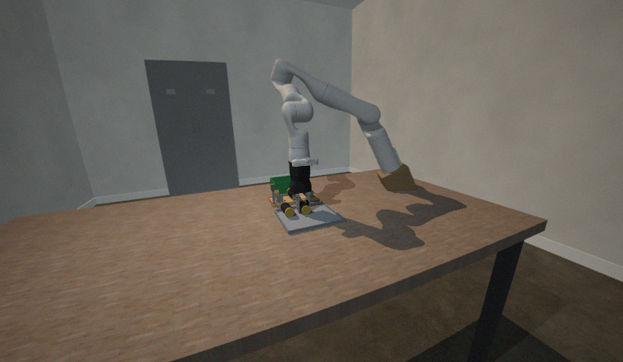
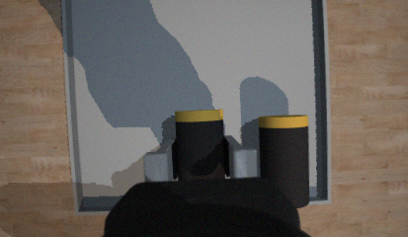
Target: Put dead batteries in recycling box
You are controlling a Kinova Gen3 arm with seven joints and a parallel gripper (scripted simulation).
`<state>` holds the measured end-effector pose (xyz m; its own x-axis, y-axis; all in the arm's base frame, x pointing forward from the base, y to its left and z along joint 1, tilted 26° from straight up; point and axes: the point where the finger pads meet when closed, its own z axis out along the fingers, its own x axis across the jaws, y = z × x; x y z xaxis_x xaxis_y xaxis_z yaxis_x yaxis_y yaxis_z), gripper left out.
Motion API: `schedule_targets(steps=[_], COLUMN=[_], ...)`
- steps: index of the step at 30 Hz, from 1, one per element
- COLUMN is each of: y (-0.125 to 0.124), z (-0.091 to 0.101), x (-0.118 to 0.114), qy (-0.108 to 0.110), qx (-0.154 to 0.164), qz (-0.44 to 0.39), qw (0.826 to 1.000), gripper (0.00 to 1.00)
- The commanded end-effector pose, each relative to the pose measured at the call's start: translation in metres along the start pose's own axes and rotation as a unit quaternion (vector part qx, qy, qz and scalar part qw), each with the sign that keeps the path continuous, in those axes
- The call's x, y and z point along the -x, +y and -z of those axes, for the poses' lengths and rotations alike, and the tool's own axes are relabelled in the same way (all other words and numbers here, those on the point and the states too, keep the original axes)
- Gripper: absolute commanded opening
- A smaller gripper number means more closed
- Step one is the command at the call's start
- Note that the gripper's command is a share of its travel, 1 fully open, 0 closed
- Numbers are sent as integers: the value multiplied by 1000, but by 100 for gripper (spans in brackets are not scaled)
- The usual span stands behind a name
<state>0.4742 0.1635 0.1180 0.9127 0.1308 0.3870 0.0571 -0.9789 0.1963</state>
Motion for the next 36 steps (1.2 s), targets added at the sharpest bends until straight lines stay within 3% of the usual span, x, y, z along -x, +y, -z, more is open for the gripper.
schedule_targets(steps=[1,22,36], y=[0,0,0], z=[1,3,45], x=[0,0,0], qy=[1,1,1], qx=[0,0,0], qz=[0,0,0], qw=[1000,1000,1000], gripper=[57,57,57])
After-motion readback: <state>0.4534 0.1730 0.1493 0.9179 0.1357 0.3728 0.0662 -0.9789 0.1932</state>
